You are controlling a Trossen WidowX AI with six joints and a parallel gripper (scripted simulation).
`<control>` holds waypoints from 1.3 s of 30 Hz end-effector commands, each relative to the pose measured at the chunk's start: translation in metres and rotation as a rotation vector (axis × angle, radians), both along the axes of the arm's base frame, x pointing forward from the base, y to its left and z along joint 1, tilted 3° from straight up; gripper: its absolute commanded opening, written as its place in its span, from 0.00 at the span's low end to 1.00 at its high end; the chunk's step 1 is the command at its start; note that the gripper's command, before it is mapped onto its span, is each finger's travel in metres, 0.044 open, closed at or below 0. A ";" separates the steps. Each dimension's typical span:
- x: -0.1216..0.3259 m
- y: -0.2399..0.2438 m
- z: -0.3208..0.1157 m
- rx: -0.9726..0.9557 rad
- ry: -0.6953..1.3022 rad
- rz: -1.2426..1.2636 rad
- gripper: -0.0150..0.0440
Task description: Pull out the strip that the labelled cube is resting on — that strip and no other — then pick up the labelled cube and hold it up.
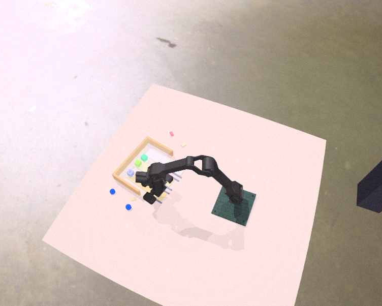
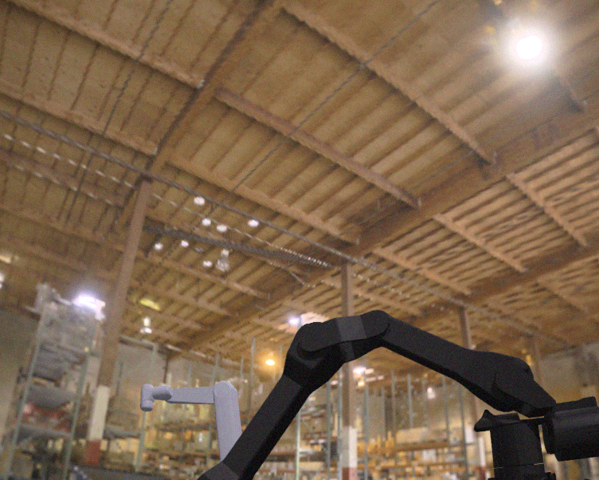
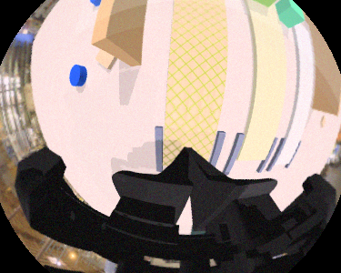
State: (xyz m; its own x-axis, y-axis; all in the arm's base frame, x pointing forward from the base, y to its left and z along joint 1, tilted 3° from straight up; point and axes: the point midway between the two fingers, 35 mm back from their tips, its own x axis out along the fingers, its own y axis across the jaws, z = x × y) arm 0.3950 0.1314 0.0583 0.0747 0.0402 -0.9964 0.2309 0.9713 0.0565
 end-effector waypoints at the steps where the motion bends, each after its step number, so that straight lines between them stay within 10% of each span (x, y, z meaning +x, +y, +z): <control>1: 0.001 0.000 -0.003 -0.003 -0.001 0.000 0.25; 39: -0.052 0.011 -0.009 -0.002 0.003 0.000 0.25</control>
